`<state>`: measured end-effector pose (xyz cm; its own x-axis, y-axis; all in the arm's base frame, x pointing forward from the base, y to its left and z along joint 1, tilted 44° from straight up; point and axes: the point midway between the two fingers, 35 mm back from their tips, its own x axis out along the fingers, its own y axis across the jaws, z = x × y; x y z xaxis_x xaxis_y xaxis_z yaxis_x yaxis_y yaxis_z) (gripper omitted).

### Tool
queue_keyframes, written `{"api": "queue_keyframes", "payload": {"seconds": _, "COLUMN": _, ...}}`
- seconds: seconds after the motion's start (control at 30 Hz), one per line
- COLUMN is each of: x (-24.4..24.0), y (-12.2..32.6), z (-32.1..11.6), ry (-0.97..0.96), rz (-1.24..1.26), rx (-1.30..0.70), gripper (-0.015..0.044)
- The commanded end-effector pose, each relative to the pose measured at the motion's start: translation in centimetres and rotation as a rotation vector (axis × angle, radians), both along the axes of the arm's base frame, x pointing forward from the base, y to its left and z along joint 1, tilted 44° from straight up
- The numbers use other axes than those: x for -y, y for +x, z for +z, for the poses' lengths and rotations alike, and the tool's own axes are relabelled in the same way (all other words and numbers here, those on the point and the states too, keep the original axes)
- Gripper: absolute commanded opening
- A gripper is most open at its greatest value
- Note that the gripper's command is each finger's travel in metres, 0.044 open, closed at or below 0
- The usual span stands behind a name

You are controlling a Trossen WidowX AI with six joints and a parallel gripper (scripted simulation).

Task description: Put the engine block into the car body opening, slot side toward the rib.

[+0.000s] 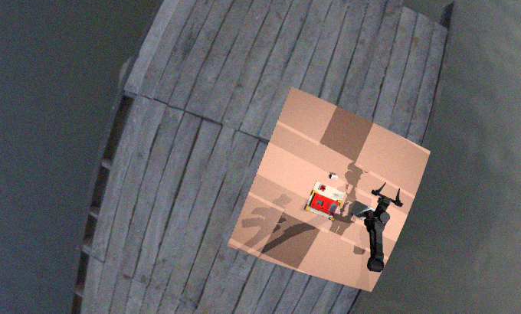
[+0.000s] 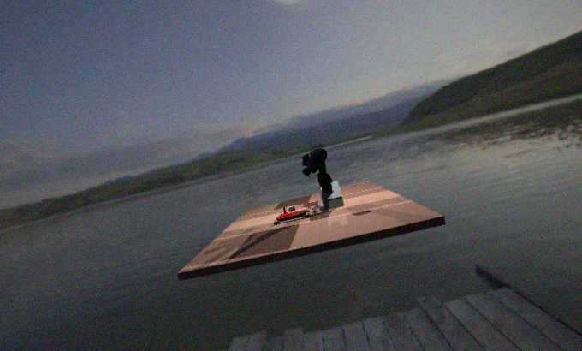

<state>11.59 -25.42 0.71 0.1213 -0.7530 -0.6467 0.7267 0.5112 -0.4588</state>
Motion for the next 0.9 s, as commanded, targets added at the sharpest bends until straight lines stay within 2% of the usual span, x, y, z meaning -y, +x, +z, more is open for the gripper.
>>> {"api": "queue_keyframes", "payload": {"seconds": 0.0, "x": 0.0, "y": 0.0, "z": 0.0, "ry": 0.000, "rz": 0.000, "rx": 0.000, "gripper": 0.0426}}
{"api": "queue_keyframes", "payload": {"seconds": 0.03, "x": 0.0, "y": 0.1, "z": 0.0, "ry": 0.002, "rz": 0.004, "rx": -0.003, "gripper": 0.0440}}
{"api": "queue_keyframes", "payload": {"seconds": 0.87, "x": -2.4, "y": 8.1, "z": -4.1, "ry": 0.248, "rz": 0.712, "rx": -0.373, "gripper": 0.0440}}
